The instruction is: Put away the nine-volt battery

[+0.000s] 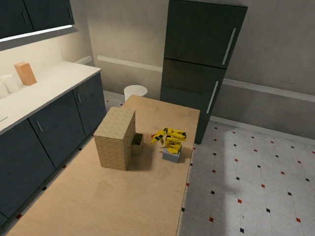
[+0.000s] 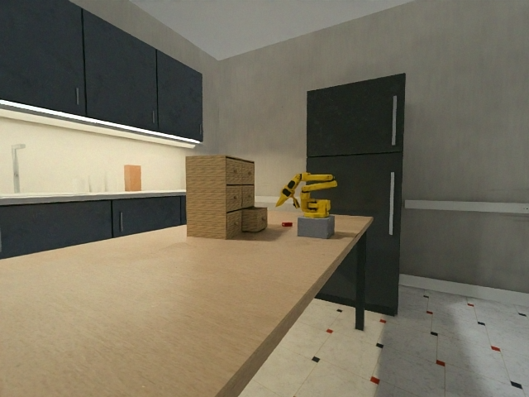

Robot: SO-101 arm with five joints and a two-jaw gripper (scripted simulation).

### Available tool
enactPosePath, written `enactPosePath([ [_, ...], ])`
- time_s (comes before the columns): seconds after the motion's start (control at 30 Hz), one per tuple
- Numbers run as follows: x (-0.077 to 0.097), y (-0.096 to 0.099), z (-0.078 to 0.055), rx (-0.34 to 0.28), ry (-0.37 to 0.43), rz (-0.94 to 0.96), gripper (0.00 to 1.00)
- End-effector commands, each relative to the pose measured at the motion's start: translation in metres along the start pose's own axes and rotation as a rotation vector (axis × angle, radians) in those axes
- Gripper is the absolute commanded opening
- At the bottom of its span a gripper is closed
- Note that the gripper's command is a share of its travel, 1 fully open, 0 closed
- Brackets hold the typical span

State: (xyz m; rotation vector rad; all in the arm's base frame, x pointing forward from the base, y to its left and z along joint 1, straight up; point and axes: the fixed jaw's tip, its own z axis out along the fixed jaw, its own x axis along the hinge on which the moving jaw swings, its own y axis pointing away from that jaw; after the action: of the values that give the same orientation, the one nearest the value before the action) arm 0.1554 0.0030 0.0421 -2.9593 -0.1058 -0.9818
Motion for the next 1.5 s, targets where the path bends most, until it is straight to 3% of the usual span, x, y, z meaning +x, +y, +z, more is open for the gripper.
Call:
enactPosePath([
  [0.0, 0.001, 0.006, 0.007, -0.026, 0.085, -0.003, 0.21],
  [0.2, 0.001, 0.008, 0.009, -0.032, 0.103, -0.005, 0.21],
  [0.7, 0.011, 0.008, 0.03, -0.03, 0.132, -0.002, 0.21],
  [0.77, 0.011, 0.008, 0.03, -0.03, 0.132, -0.002, 0.21],
  [0.8, 0.01, 0.006, 0.014, -0.025, 0.137, -0.004, 0.21],
  [1.47, 0.016, 0.006, 0.019, -0.025, 0.14, -0.003, 0.21],
])
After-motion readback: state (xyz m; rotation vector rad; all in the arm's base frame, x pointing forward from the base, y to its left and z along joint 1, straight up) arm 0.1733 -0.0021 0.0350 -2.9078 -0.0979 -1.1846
